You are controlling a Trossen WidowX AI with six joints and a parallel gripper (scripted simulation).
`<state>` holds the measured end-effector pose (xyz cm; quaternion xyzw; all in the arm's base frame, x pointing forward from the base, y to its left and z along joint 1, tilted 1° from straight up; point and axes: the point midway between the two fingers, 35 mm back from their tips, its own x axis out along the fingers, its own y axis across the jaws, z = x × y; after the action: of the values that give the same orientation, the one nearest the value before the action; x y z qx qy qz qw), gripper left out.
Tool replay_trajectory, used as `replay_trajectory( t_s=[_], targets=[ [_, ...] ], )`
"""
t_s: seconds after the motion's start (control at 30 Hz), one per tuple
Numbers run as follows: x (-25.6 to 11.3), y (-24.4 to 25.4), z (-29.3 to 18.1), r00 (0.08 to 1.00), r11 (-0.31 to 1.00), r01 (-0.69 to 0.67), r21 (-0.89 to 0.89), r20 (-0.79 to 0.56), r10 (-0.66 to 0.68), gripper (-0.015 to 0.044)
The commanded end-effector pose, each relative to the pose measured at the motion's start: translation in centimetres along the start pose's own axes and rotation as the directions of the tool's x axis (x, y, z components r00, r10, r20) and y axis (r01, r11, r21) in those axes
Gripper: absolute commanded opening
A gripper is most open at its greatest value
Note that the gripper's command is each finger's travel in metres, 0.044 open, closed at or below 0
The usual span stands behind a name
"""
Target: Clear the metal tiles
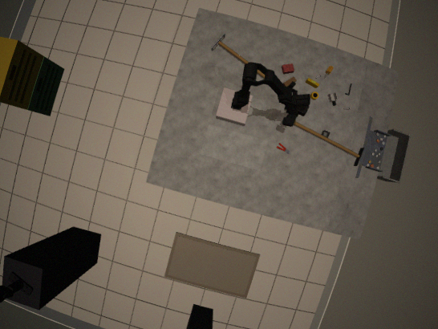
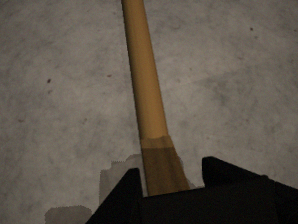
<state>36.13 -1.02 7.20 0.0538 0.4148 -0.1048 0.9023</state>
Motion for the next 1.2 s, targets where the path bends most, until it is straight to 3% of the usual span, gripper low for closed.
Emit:
replay_trajectory(
  t_s=[0.0, 1.17],
  targets=[
    [-0.1, 1.0, 0.2, 1.0, 1.0, -0.022, -0.01, 0.003, 0.023, 0.0],
    [-0.5, 4.3, -0.1, 0.995, 0.99, -0.098, -0.102, -0.002, 0.098, 0.0]
  ],
)
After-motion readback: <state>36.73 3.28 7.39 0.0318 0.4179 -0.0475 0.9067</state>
